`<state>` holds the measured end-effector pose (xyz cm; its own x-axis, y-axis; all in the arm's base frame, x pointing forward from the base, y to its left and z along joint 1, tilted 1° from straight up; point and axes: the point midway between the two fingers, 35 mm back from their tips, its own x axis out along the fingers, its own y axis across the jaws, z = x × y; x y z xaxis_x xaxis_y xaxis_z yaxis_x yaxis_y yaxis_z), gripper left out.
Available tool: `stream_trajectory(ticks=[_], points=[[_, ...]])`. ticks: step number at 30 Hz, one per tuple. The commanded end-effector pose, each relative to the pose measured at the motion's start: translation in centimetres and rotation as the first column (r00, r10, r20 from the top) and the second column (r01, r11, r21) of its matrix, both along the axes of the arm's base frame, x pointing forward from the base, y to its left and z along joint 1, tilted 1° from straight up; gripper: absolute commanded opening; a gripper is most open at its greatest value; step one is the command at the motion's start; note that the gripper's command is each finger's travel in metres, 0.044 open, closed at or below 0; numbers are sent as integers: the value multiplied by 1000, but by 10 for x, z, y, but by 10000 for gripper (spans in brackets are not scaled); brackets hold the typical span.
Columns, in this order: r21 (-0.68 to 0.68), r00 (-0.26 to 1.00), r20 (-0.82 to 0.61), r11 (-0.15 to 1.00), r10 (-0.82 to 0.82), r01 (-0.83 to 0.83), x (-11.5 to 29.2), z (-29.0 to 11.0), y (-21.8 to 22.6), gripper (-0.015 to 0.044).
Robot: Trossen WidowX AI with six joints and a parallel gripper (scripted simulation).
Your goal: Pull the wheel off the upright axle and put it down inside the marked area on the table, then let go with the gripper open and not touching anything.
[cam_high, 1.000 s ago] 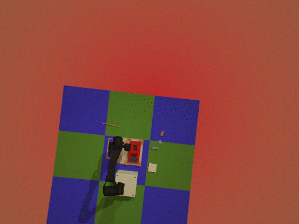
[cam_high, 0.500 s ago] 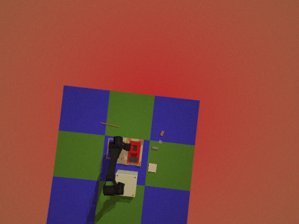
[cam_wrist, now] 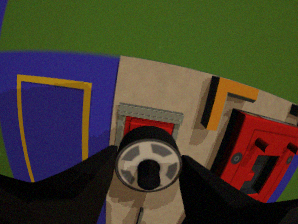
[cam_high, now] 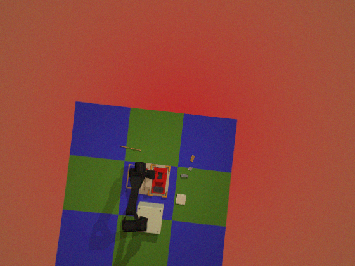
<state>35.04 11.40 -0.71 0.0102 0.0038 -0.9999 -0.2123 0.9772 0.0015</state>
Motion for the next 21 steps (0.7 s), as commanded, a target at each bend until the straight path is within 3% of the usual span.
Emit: stream_trajectory(ticks=[1,21], points=[[2,1000,3,1000,0,0,1,3,0,0],[2,1000,2,1000,-1,1,1,9,0,0]])
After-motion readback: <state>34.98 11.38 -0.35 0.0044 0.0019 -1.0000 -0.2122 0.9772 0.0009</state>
